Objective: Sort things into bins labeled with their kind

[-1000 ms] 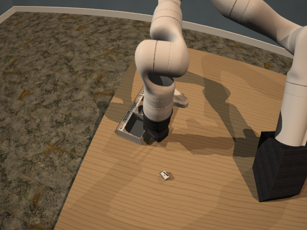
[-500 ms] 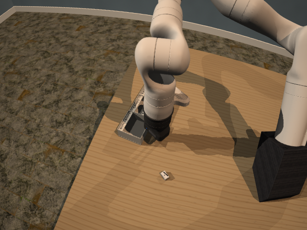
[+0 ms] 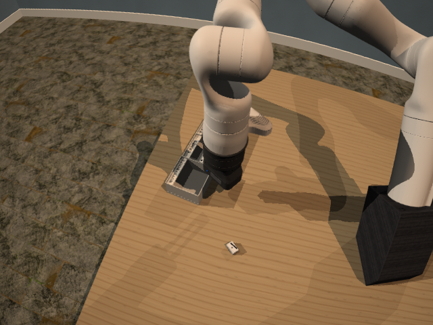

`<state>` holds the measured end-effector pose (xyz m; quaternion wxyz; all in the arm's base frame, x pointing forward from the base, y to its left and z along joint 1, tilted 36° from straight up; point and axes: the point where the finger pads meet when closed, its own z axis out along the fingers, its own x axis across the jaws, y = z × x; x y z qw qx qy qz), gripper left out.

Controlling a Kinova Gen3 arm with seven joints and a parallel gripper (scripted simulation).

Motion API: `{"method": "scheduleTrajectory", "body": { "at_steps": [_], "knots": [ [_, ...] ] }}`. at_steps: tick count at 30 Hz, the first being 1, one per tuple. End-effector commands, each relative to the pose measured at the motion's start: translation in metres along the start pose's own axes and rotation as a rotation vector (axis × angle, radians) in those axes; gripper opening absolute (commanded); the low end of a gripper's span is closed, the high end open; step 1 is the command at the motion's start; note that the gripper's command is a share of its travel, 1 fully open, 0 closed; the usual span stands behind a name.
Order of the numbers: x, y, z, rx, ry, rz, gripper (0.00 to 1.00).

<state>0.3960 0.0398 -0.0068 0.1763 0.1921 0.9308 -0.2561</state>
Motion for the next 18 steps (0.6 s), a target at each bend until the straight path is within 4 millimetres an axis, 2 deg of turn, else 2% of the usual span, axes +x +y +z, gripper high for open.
{"method": "scheduleTrajectory", "body": {
  "at_steps": [1, 18],
  "knots": [
    [-0.0035, 0.0026, -0.012, -0.009, -0.01, 0.002, 0.34],
    [-0.0036, 0.0027, -0.016, -0.009, -0.01, 0.002, 0.34]
  ]
}}
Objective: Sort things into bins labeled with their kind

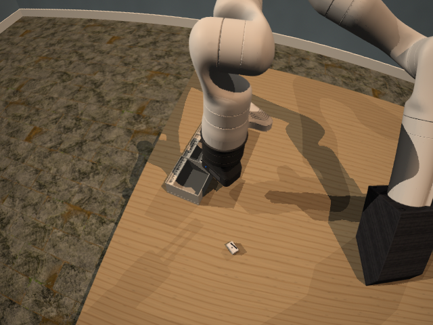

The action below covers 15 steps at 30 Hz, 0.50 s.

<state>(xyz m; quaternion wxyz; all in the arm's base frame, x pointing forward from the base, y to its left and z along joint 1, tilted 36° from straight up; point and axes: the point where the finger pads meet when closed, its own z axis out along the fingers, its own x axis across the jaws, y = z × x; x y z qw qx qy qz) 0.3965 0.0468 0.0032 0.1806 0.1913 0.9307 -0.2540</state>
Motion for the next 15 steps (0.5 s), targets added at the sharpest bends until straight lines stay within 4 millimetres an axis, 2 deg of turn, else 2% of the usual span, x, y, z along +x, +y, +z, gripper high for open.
{"method": "scheduleTrajectory", "body": {
  "at_steps": [1, 5, 9, 11, 15],
  "knots": [
    [-0.001, 0.001, -0.007, -0.003, -0.002, 0.0, 0.34],
    [-0.001, 0.001, -0.007, -0.003, -0.002, 0.0, 0.34],
    [-0.021, 0.014, -0.007, -0.003, -0.003, -0.2, 0.34],
    [-0.021, 0.014, -0.007, -0.003, -0.003, -0.2, 0.34],
    [-0.041, 0.028, -0.007, -0.003, -0.003, -0.4, 0.34]
  ]
}}
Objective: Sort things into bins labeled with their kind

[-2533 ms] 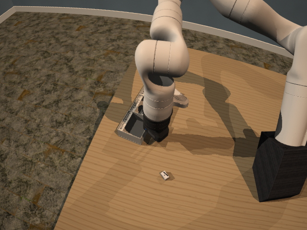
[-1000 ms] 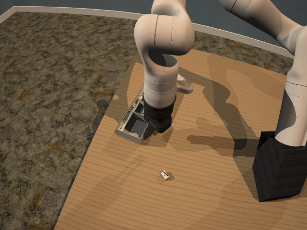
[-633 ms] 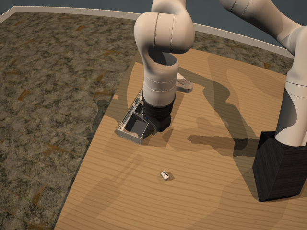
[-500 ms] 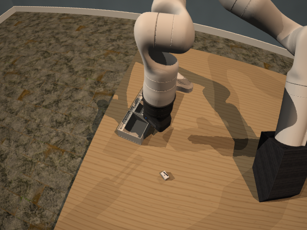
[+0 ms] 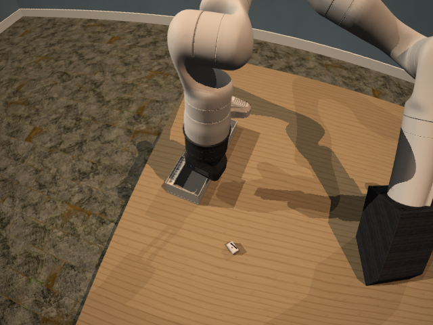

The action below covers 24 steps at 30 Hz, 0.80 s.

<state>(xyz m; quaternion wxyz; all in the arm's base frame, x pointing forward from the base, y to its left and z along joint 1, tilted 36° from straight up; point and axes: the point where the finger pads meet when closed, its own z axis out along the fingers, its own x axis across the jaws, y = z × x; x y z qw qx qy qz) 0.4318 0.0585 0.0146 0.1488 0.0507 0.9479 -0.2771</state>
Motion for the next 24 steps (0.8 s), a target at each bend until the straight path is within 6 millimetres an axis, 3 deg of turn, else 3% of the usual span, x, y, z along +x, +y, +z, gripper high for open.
{"method": "scheduleTrajectory", "body": {
  "at_steps": [1, 6, 24],
  "knots": [
    [-0.016, 0.006, 0.0, -0.001, 0.012, -0.122, 0.34],
    [-0.042, 0.014, 0.001, -0.001, 0.012, -0.122, 0.34],
    [-0.041, 0.014, 0.001, -0.001, 0.012, -0.122, 0.34]
  ]
}}
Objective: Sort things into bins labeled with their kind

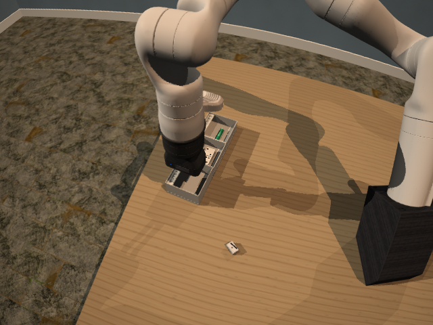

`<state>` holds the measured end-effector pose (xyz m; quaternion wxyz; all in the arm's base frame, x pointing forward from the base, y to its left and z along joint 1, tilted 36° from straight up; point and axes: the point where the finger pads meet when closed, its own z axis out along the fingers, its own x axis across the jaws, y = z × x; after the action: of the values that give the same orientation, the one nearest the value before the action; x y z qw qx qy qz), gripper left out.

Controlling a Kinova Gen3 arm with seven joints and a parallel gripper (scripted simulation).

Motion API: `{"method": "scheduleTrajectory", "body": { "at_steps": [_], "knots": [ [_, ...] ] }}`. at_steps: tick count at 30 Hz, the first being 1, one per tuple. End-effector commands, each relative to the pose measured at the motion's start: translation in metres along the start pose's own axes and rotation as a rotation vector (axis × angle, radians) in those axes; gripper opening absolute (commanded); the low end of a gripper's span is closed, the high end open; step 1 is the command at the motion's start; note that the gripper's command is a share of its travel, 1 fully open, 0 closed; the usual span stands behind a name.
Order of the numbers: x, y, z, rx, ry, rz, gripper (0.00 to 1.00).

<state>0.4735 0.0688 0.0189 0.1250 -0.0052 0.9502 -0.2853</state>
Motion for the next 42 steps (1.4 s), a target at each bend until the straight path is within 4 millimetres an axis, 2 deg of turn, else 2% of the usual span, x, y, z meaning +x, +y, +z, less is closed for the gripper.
{"method": "scheduleTrajectory", "body": {
  "at_steps": [1, 7, 35, 42],
  "knots": [
    [0.0, 0.0, -0.001, -0.001, -0.002, 0.0, 0.34],
    [0.0, 0.0, -0.001, -0.001, -0.002, 0.0, 0.34],
    [0.0, 0.0, 0.05, -0.001, -0.002, 0.0, 0.34],
    [0.001, 0.0, 0.05, -0.001, -0.002, 0.0, 0.34]
  ]
}}
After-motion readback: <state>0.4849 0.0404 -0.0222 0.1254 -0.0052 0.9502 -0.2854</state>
